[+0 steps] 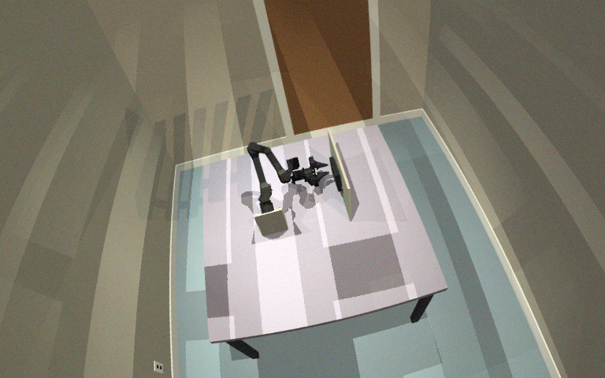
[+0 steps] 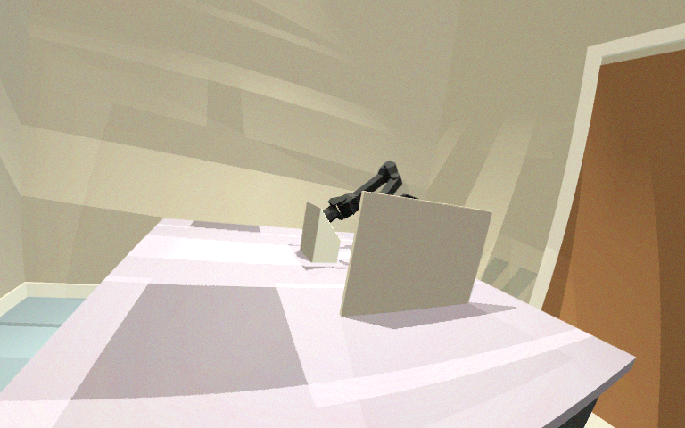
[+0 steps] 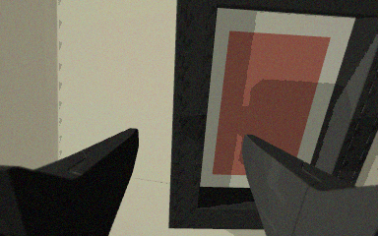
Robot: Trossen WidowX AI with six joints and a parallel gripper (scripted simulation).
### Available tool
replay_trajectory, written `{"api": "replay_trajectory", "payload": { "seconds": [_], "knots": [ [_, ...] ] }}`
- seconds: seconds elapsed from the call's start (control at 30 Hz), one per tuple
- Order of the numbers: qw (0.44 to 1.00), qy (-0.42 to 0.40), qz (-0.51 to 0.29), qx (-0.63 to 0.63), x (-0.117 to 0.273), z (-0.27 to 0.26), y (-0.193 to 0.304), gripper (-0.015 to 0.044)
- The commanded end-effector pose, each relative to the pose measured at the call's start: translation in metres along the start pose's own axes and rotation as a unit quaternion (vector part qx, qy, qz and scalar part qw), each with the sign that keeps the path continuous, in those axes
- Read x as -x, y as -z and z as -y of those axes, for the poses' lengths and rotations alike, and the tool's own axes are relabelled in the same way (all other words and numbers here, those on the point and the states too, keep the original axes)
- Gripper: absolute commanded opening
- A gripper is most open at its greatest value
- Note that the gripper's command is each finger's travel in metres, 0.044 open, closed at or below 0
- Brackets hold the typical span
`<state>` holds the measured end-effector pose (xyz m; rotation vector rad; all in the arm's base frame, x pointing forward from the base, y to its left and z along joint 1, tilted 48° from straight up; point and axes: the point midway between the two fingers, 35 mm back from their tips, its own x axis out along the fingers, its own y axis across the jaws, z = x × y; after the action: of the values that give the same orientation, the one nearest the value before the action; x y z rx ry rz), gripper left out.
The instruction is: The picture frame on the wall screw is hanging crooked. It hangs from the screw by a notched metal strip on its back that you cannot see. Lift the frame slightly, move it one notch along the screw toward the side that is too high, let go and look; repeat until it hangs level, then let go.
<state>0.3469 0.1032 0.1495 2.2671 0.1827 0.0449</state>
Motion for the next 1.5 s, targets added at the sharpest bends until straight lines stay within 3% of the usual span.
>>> {"api": "replay_trajectory", "payload": {
  "seconds": [0.0, 0.6, 1.47],
  "knots": [
    [1.0, -0.002, -0.004, 0.0, -0.008, -0.002, 0.003, 0.026],
    [1.0, -0.002, -0.004, 0.0, -0.036, -0.002, 0.002, 0.026],
    [1.0, -0.002, -0.004, 0.0, -0.036, -0.002, 0.002, 0.026]
  ]
}}
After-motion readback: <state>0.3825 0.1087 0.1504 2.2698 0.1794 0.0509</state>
